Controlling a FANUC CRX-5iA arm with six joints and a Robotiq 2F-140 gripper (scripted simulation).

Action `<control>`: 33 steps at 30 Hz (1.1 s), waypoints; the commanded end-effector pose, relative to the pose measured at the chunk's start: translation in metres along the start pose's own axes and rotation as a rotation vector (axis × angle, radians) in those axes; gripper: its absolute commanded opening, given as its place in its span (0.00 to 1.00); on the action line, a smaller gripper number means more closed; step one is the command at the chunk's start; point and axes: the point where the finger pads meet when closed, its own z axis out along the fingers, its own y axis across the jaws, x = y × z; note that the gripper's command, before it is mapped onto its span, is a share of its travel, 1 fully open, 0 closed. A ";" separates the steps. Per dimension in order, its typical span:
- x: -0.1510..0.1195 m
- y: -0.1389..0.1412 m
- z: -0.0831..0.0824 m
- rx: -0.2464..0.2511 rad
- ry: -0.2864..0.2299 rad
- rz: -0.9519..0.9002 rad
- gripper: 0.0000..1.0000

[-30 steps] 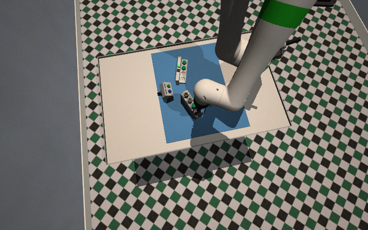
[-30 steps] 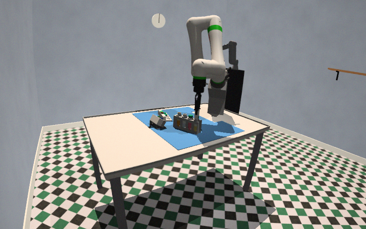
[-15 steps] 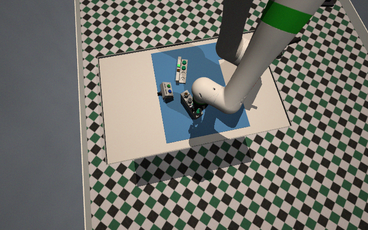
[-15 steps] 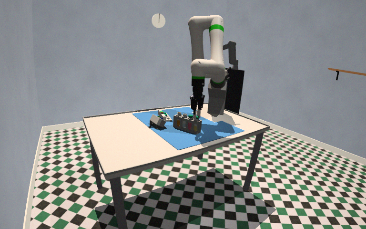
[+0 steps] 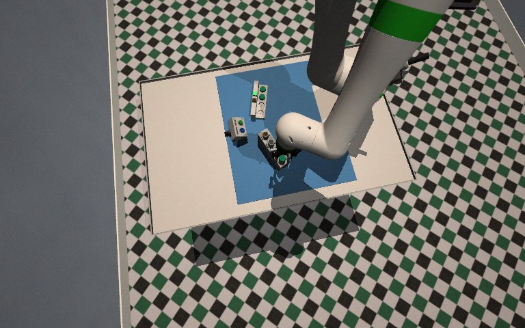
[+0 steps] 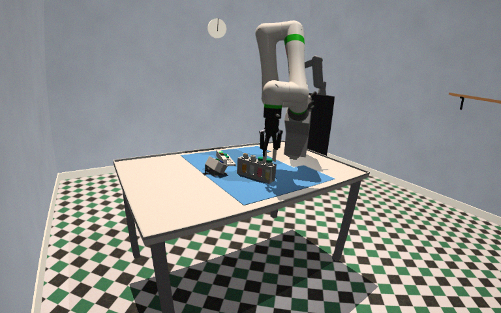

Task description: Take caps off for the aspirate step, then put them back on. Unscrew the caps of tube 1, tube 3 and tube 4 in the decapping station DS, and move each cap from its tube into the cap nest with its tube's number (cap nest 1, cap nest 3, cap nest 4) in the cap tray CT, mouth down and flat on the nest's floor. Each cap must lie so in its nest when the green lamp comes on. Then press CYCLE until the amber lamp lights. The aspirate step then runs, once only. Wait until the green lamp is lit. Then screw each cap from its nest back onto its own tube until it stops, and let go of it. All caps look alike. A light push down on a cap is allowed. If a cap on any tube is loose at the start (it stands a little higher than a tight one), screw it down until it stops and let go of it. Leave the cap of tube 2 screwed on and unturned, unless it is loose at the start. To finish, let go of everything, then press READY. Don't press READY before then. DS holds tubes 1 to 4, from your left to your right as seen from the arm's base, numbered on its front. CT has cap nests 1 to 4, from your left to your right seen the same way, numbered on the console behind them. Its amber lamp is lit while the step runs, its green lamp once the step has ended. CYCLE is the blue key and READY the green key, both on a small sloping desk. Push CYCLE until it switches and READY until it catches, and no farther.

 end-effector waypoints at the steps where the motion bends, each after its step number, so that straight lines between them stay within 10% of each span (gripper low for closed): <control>1: 0.000 0.000 0.000 0.016 0.013 0.003 0.35; 33: 0.000 0.000 0.000 0.009 0.019 -0.957 0.35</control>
